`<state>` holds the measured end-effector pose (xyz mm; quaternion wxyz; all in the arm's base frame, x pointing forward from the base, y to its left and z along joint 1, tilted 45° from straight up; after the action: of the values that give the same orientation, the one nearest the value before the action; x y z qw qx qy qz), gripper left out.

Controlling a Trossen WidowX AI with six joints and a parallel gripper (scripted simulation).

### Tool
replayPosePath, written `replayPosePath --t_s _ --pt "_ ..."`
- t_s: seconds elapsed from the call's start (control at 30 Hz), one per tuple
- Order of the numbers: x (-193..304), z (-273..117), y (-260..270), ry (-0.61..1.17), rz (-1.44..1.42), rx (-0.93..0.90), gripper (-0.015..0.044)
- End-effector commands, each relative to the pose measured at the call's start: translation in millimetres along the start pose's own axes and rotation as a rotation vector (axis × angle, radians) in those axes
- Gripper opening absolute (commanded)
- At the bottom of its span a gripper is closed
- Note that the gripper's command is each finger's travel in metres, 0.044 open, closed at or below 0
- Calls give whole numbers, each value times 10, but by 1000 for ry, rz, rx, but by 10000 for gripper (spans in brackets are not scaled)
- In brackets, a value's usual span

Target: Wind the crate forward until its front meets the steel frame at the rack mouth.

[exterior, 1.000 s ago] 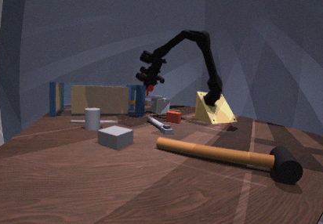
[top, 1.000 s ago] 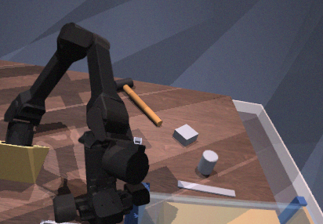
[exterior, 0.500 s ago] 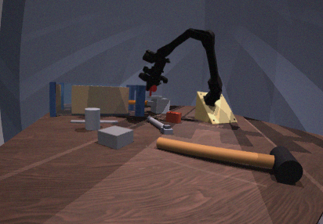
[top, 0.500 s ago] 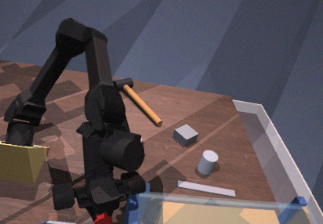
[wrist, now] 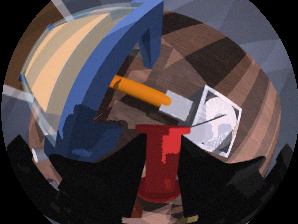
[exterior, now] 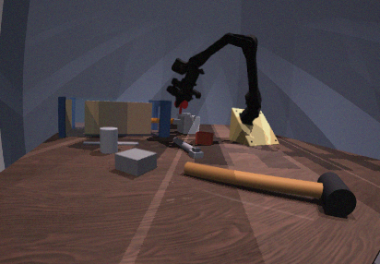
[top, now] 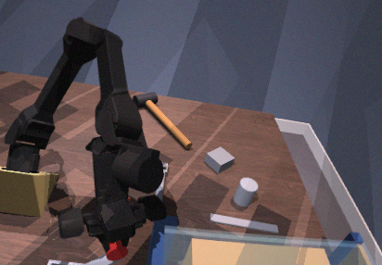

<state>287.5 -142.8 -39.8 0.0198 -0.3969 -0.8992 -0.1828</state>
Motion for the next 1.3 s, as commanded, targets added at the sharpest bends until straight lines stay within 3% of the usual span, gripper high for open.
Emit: replayPosePath --t_s 0.0,1.27 --pt "156 -45 -24 29 13 -2 0" --pt "622 -233 -350 32 15 1 0"
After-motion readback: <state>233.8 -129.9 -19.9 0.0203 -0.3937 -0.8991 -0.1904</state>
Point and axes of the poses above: the point midway between the two fingers, 35 mm back from their tips, its own z axis out along the fingers, its own y axis across the jaws, x = y × z, the point moved 5 cm from there along -z, back along the fingers, and after that the axes turned 13 degrees about -z, right-handed, at the moved point
